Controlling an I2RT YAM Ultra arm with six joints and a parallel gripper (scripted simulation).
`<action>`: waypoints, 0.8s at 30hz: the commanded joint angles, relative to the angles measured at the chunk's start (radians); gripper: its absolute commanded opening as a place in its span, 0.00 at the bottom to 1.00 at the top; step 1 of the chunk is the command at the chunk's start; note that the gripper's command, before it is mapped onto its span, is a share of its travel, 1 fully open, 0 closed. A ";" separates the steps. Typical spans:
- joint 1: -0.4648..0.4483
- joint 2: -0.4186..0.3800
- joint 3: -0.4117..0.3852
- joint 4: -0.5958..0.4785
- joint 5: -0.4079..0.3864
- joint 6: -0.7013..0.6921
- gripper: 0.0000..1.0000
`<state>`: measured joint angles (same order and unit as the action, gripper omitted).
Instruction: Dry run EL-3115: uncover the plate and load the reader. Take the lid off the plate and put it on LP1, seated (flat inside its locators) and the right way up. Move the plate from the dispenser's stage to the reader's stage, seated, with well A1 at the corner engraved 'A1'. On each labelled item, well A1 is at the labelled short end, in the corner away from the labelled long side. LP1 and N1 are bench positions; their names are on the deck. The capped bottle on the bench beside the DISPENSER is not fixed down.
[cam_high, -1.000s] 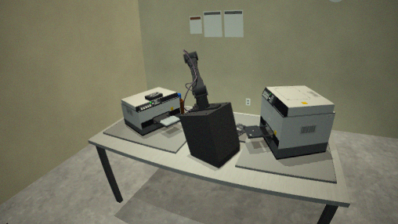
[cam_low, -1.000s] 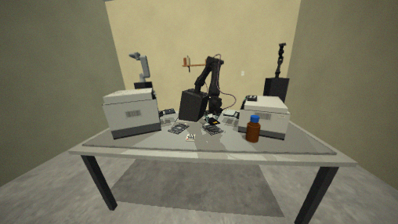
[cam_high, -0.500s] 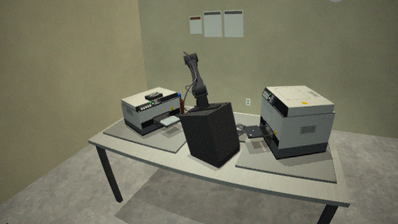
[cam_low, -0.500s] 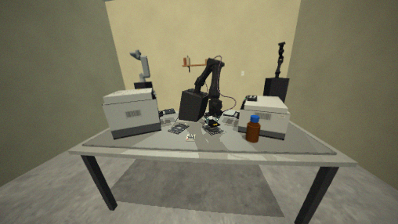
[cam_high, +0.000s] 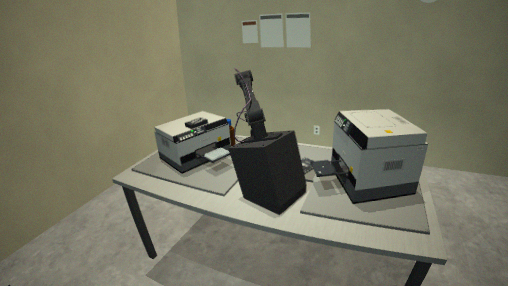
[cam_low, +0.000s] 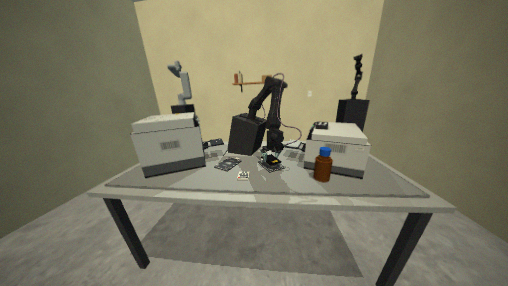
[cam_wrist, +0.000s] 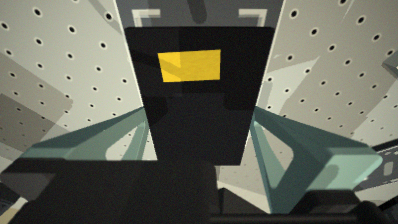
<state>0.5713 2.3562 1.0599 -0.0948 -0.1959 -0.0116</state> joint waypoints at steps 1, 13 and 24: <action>0.000 0.010 0.033 0.029 0.008 0.009 0.85; 0.012 0.060 0.054 0.059 0.009 0.017 0.85; 0.011 0.044 0.063 0.067 0.009 0.016 0.85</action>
<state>0.5823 2.4336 1.0920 -0.0395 -0.1932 0.0002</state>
